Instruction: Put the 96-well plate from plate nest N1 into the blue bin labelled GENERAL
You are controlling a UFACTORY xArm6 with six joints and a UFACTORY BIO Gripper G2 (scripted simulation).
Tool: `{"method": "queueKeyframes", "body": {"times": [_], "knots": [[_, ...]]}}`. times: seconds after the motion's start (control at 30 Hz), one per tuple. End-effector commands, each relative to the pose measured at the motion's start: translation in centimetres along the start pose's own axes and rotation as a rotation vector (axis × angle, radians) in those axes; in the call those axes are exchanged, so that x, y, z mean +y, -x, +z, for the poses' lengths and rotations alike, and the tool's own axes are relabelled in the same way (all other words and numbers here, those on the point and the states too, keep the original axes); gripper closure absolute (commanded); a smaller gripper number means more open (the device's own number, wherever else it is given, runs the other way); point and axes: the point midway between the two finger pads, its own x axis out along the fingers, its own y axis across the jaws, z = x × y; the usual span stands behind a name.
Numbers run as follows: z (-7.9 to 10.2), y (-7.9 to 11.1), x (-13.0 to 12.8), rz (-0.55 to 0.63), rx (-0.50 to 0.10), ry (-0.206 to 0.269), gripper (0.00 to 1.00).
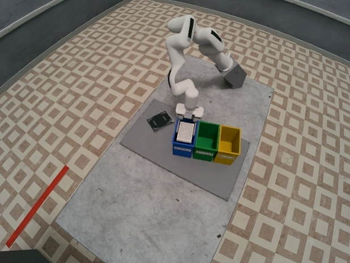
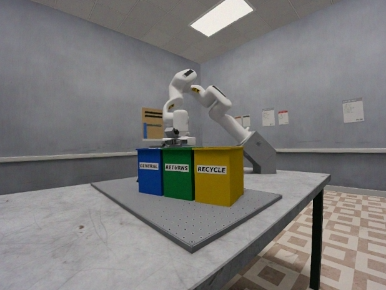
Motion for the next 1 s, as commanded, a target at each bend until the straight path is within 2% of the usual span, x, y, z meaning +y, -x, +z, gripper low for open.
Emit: {"method": "queueKeyframes", "body": {"times": [0.0, 0.37, 0.4, 0.97], "knots": [[0.09, -0.08, -0.04, -0.001, -0.003, 0.0, 1.0], [0.09, -0.08, -0.04, -0.001, -0.003, 0.0, 1.0], [0.09, -0.08, -0.04, -0.001, -0.003, 0.0, 0.82], [0.09, -0.08, -0.04, -0.001, -0.003, 0.0, 0.82]]}}
